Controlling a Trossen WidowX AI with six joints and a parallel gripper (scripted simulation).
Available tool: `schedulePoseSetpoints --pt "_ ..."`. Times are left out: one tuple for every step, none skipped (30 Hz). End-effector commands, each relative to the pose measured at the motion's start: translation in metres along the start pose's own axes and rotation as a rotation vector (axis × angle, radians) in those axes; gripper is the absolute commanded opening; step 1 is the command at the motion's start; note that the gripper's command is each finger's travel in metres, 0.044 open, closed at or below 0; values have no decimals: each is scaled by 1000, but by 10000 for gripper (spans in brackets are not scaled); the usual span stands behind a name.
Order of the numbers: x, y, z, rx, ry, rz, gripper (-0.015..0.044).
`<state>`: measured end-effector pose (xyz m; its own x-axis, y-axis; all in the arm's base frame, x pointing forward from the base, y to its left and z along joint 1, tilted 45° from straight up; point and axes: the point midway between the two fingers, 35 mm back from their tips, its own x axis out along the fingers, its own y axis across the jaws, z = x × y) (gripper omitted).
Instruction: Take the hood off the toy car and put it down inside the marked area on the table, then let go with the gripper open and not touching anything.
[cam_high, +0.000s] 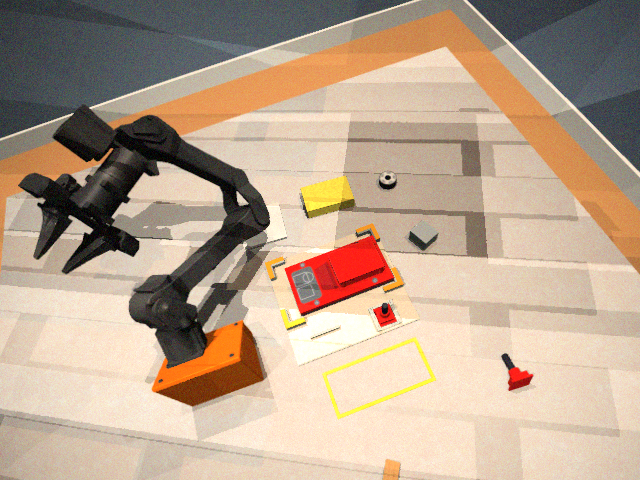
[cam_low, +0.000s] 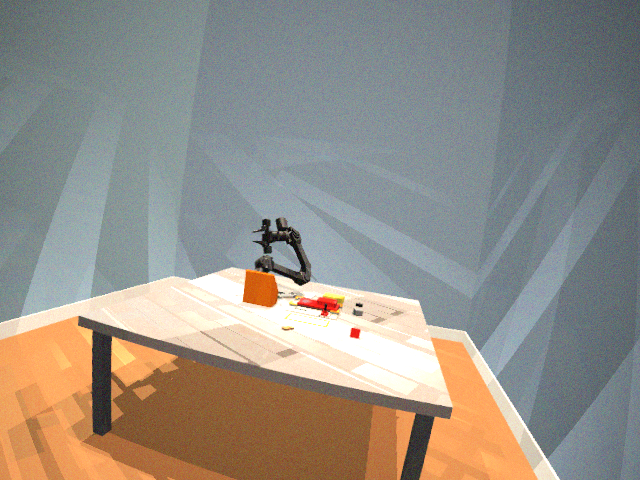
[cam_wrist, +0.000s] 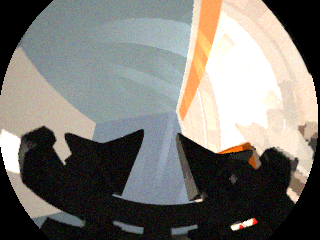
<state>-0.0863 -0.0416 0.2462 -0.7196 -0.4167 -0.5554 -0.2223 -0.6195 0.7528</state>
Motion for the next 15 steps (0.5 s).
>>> schedulePoseSetpoints --pt "1 1 -1 -9 9 0 247" --pt "2 4 -4 -35 34 0 273" --pt "4 8 -8 -79 77 0 300" --pt "7 13 -15 -132 127 2 326" --pt "9 18 -21 -185 178 4 352" --pt "11 23 -28 -238 228 8 378" --pt "12 28 -35 -292 278 12 405" --pt "14 32 -43 -346 327 17 431" --pt "15 36 -51 -400 376 23 440" --pt "15 40 -59 -454 425 29 440" --pt "15 43 -68 -509 473 37 440" --pt "15 47 -76 -563 521 45 440" --pt "14 49 -85 -618 569 54 440" --pt "13 52 -94 -673 616 63 440" --pt "12 54 -103 -727 663 74 440"
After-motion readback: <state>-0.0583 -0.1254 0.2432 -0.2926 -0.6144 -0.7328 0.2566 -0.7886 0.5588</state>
